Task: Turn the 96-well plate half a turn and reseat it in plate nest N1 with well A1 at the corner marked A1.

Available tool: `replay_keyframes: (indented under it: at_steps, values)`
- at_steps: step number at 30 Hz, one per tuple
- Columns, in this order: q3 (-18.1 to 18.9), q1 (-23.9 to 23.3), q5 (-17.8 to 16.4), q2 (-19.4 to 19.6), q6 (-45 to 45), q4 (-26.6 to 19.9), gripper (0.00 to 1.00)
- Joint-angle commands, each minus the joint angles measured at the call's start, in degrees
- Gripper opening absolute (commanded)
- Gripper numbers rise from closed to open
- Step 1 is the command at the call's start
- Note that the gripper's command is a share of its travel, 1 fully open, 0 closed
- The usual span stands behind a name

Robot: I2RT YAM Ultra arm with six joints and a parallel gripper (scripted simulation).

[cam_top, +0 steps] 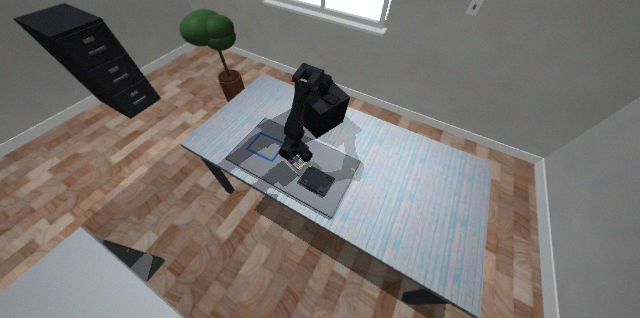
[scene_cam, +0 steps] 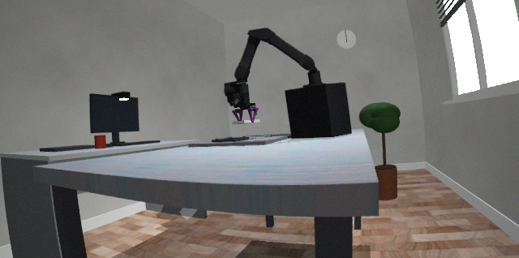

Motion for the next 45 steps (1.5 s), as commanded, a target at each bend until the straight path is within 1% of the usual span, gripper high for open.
replay_keyframes:
  at_steps: [1,12,14,23,29,31,34,45]
  values:
    - [-0.20,-1.32,-0.37,-1.56,-2.02,0.76,0.00]
    - [-1.91,-6.75,-0.62,-1.55,-7.47,1.90,0.00]
    - [-1.91,-6.75,-0.62,-1.55,-7.47,1.90,0.00]
    - [-2.50,-11.29,-0.79,-1.15,-12.03,2.40,0.00]
    - [-2.47,-14.34,-0.88,-0.68,-15.09,2.51,0.00]
    - [-2.47,-14.34,-0.88,-0.68,-15.09,2.51,0.00]
    - [-2.34,-15.86,-0.91,-0.39,-16.62,2.50,0.00]
    - [-1.15,-21.41,-1.01,0.98,-22.20,2.08,0.00]
